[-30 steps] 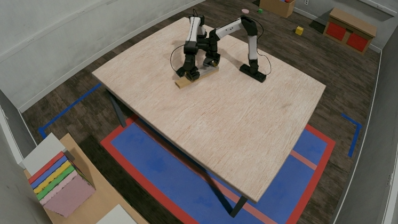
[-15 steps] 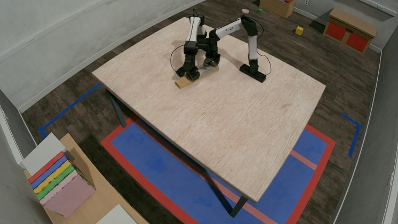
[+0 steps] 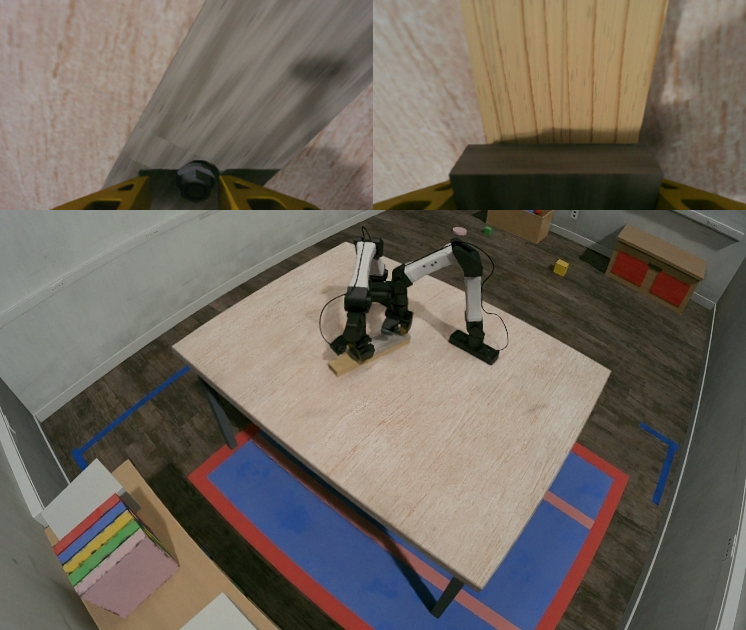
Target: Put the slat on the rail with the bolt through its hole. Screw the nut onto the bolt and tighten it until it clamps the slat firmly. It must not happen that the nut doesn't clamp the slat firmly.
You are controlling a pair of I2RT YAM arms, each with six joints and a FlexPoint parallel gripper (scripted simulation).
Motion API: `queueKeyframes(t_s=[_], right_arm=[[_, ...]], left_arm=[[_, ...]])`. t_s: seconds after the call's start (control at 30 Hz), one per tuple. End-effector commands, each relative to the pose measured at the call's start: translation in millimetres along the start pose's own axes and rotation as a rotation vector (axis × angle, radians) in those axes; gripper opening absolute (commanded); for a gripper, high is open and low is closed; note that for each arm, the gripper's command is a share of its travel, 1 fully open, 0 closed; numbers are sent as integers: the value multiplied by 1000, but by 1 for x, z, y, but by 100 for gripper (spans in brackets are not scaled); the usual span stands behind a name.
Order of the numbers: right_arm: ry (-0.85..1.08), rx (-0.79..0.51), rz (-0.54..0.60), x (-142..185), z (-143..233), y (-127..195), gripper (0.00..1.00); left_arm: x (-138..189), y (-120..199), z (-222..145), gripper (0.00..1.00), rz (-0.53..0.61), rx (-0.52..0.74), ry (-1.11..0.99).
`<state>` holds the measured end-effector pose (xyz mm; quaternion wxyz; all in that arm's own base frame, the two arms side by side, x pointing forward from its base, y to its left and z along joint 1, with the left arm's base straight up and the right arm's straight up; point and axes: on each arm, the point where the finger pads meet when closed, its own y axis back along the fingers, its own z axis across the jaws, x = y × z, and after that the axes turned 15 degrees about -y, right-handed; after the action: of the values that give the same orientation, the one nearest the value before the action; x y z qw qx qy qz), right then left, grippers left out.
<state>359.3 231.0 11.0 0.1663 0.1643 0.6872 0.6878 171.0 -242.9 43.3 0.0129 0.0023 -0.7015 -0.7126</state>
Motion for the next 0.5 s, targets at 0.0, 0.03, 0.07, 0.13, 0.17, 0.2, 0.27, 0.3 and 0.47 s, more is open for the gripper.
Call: queueKeyframes(t_s=[0.0,0.03,0.07,0.13,0.17,0.2,0.27,0.3,0.47], right_arm=[[-1,-19,-12,-2,4,7,68],[-1,-19,-12,-2,4,7,68],[-1,-19,-12,-2,4,7,68],[-1,-19,-12,-2,4,7,68],[-1,-19,-12,-2,4,7,68],[-1,-19,-12,-2,4,7,68],[-1,-19,-12,-2,4,7,68],[-1,-19,-12,-2,4,7,68],[-1,-19,-12,-2,4,7,68]], left_arm=[[-4,6,-6,36,-27,22,-1],[-4,6,-6,36,-27,22,-1],[-4,5,-6,36,-27,22,-1],[-4,5,-6,36,-27,22,-1],[-4,5,-6,36,-27,22,-1],[-4,4,-6,36,-27,22,-1],[-4,4,-6,36,-27,22,-1],[-4,4,-6,36,-27,22,-1],[-4,2,-7,36,-26,22,-1]])
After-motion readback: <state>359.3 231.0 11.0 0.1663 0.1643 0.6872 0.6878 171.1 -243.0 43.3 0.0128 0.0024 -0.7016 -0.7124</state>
